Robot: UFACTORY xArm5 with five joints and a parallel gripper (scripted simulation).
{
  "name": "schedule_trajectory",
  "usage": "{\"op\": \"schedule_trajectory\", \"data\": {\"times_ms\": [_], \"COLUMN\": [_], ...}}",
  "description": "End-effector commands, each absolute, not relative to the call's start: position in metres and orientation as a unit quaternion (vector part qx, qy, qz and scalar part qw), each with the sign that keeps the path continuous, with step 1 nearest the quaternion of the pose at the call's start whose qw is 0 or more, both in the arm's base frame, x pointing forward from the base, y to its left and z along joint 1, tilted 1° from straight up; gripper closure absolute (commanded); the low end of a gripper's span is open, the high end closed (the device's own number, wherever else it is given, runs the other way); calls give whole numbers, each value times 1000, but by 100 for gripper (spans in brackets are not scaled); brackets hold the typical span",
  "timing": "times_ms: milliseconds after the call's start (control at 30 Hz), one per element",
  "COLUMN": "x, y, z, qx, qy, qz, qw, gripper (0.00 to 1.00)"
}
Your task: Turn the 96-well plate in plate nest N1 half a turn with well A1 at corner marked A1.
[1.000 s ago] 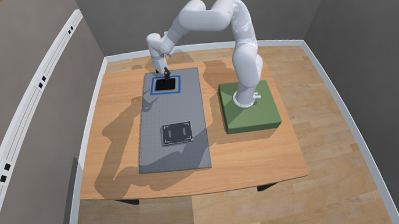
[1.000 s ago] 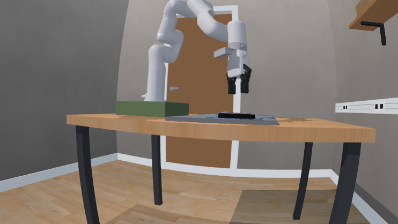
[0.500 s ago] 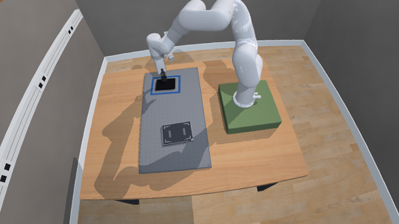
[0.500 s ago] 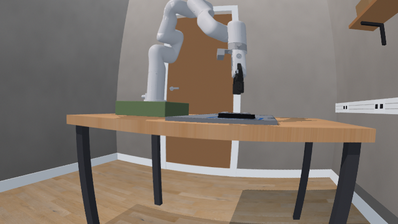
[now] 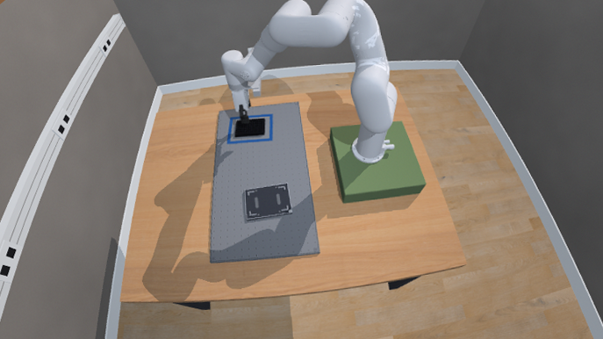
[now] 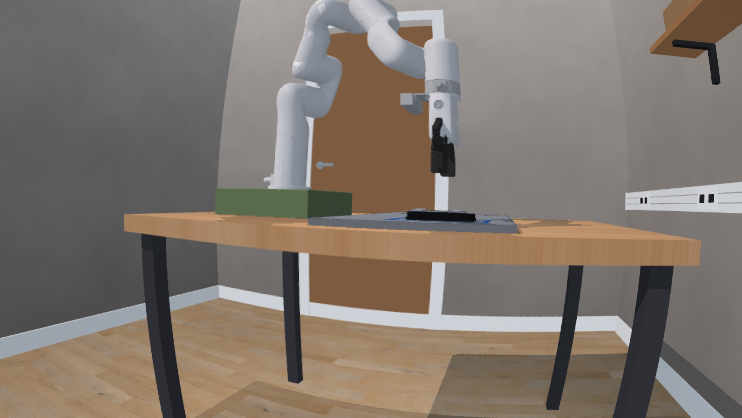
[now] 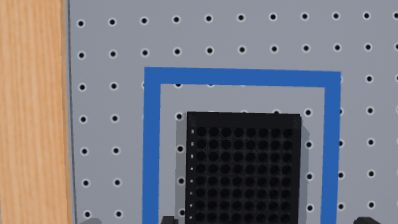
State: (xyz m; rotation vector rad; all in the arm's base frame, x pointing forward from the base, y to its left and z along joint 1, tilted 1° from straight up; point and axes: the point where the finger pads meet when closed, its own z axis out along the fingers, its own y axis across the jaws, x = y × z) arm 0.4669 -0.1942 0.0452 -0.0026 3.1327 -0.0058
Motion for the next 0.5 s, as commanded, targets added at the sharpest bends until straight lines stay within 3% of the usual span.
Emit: {"op": "schedule_trajectory", "data": {"times_ms": [0,467], "x": [468,468], "y": [-195,-195], "z": [47,30], "qx": [1,1], "qy": [1000,1000], "qz": [-1,-1], "qw": [7,7], "gripper": [0,0]}}
